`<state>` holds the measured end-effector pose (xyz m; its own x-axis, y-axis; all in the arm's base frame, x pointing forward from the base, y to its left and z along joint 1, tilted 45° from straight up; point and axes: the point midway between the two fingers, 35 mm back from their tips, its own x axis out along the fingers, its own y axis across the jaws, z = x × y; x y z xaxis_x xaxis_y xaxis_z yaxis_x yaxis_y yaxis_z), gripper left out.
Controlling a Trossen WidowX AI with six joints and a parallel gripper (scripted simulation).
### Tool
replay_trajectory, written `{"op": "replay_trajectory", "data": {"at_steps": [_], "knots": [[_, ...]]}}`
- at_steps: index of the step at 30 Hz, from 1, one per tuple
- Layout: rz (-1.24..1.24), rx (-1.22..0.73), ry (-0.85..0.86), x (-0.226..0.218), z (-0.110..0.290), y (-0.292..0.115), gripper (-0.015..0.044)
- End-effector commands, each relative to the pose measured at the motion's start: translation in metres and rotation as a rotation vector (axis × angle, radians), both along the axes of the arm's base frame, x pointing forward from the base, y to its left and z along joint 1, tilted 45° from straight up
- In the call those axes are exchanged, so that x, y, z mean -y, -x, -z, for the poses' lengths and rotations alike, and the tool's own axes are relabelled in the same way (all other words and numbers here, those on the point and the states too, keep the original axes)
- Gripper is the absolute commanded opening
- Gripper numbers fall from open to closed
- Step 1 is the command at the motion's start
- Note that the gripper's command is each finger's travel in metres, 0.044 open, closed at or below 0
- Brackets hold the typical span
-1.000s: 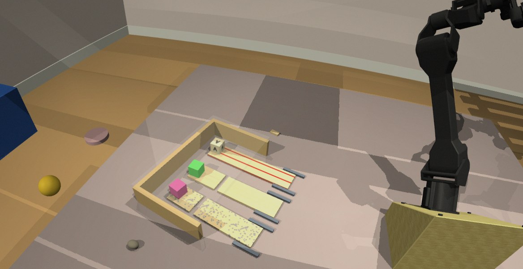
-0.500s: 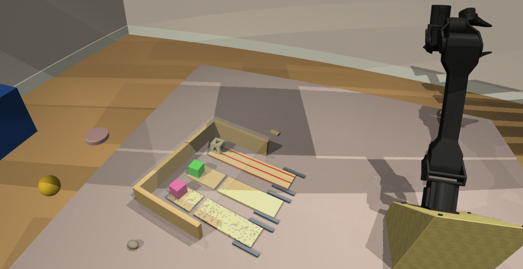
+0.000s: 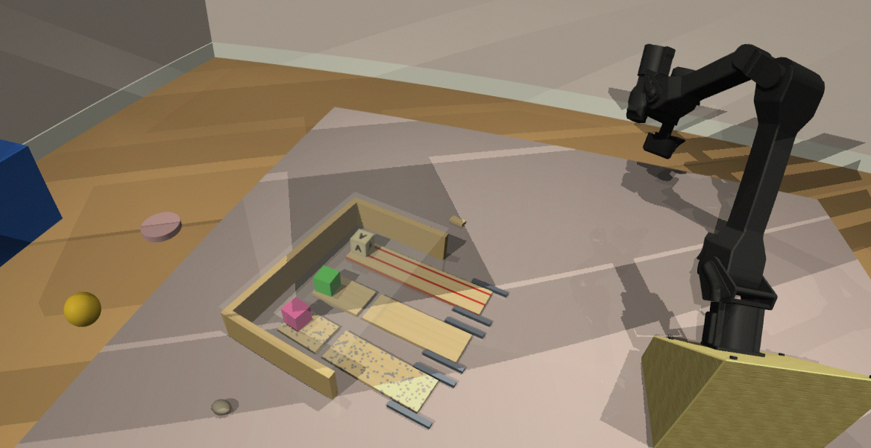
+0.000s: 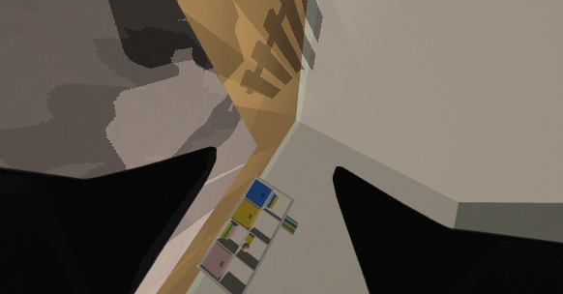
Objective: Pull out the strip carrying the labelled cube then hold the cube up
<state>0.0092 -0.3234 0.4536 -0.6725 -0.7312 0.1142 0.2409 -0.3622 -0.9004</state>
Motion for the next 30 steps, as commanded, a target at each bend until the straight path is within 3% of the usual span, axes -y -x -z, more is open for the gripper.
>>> {"op": "replay_trajectory", "data": {"at_steps": [1, 9, 17, 24, 30], "knots": [[-0.167, 0.029, -0.008, 0.005, 0.024, -0.053, 0.04], [-0.557, 0.108, -0.051, -0.024, 0.085, -0.179, 0.04], [-0.933, 0.175, -0.143, -0.105, 0.154, -0.281, 0.04], [-1.238, 0.218, -0.257, -0.204, 0.214, -0.332, 0.04], [-1.493, 0.236, -0.383, -0.3, 0.267, -0.341, 0.04]]}}
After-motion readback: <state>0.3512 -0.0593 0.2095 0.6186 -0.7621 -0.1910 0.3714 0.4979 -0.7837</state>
